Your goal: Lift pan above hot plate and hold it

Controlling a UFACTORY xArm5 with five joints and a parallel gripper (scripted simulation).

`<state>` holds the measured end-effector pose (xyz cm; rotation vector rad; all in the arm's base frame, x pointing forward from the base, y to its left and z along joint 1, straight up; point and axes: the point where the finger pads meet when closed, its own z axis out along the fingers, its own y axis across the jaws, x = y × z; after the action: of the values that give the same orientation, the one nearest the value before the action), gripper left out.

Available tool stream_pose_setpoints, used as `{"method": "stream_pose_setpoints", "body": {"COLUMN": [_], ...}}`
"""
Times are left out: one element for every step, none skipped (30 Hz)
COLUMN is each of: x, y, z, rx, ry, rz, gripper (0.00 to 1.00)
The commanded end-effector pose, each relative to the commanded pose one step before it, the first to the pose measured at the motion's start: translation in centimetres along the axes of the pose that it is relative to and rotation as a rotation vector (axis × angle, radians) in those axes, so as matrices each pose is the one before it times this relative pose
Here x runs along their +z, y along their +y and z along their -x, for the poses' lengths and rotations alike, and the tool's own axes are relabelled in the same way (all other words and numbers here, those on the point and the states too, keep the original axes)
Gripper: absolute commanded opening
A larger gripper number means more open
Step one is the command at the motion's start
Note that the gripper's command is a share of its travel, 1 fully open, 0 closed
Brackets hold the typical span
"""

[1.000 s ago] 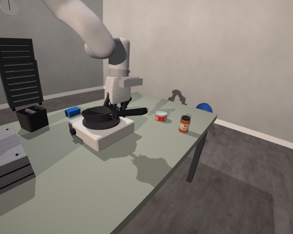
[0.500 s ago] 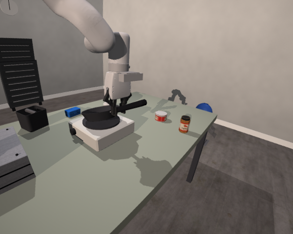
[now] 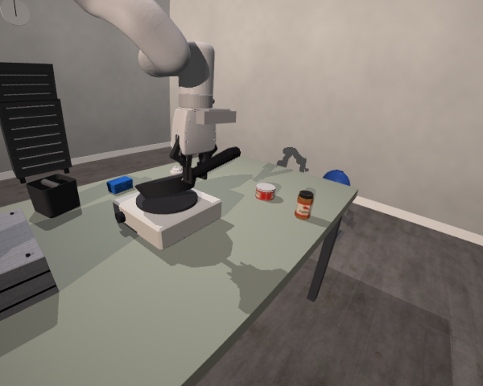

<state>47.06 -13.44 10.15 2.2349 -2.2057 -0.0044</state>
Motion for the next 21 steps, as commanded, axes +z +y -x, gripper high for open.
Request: {"method": "stream_pose_setpoints", "body": {"x": [-1.140,-0.184,-0.186,-0.187,-0.185,-0.176,-0.178,-0.179,0.000,0.000,-0.180,-0.182,-0.183,-0.184,-0.185,-0.186,-0.187,-0.188,-0.189,-0.190,-0.191], "y": [-0.123,0.009,0.010,0.011,0.003,-0.018,-0.018,-0.017,0.000,0.000,-0.016,-0.016,-0.015,-0.014,-0.013,-0.012,-0.012,-0.011,-0.010,-0.009,-0.008], "z": [-0.047,0.002,0.002,0.002,0.000,-0.006,-0.006,-0.006,0.000,0.000,-0.006,-0.006,-0.005,-0.005,-0.005,-0.005,-0.005,-0.004,-0.004,-0.004,-0.004], "rx": [0.00006,0.00000,0.00000,0.00000,0.00000,0.00000,0.00000,0.00000,0.00000,0.00000,0.00000,0.00000,0.00000,0.00000,0.00000,0.00000,0.00000,0.00000,0.00000,0.00000,0.00000], "ry": [0.00158,0.00000,0.00000,0.00000,0.00000,0.00000,0.00000,0.00000,0.00000,0.00000,0.00000,0.00000,0.00000,0.00000,0.00000,0.00000,0.00000,0.00000,0.00000,0.00000,0.00000], "rz": [-0.00524,0.00000,0.00000,0.00000,0.00000,0.00001,0.00001,0.00001,0.00000,0.00000,0.00001,0.00001,0.00001,0.00001,0.00001,0.00001,0.00001,0.00001,0.00001,0.00001,0.00001], "gripper": [0.00,0.00,0.00,0.00,0.00,0.00,0.00,0.00,0.00,0.00,0.00,0.00,0.00,0.00,0.00,0.00,0.00,0.00,0.00,0.00,0.00]}}
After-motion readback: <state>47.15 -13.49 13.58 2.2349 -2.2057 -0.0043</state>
